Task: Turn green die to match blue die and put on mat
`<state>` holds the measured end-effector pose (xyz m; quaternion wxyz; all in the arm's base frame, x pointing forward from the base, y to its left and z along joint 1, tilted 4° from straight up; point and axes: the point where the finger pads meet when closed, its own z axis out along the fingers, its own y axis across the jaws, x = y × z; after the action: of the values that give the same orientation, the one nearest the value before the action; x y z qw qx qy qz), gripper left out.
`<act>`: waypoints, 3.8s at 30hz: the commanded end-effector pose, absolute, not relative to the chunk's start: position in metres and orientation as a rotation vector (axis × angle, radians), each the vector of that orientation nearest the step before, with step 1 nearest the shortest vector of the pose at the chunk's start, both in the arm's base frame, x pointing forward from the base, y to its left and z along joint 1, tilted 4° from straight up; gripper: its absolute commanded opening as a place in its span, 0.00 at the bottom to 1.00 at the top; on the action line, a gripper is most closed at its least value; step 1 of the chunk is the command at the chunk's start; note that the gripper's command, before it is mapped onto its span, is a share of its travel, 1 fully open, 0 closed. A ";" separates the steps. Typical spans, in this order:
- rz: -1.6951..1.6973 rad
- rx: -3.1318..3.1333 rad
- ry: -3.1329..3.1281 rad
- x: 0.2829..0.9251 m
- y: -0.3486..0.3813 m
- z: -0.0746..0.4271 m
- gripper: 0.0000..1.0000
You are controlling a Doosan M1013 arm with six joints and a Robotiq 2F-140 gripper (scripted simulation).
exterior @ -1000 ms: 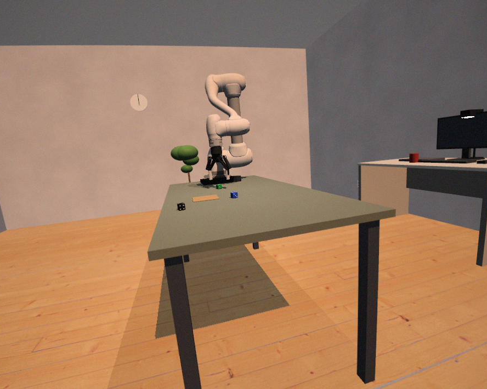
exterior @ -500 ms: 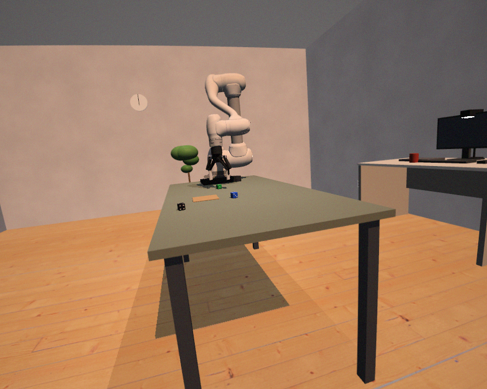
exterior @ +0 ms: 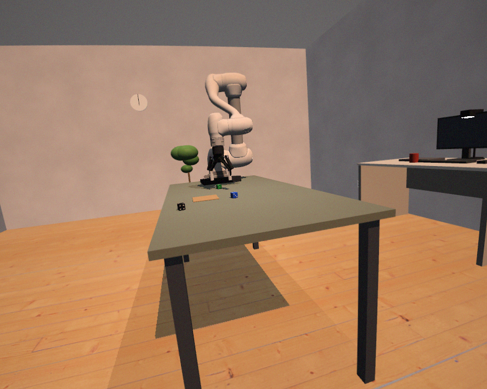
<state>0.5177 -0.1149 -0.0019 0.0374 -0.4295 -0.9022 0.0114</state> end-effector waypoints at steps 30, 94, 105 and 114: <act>0.035 -1.318 -2.769 0.766 -0.130 -0.021 1.00; 0.035 -1.318 -2.769 0.867 -0.136 -0.029 1.00; 0.035 -1.318 -2.769 0.867 -0.136 -0.028 1.00; 0.035 -1.318 -2.769 0.870 -0.136 0.001 1.00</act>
<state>0.8689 -0.1360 -0.0093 0.0375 -0.4296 -0.9022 0.0115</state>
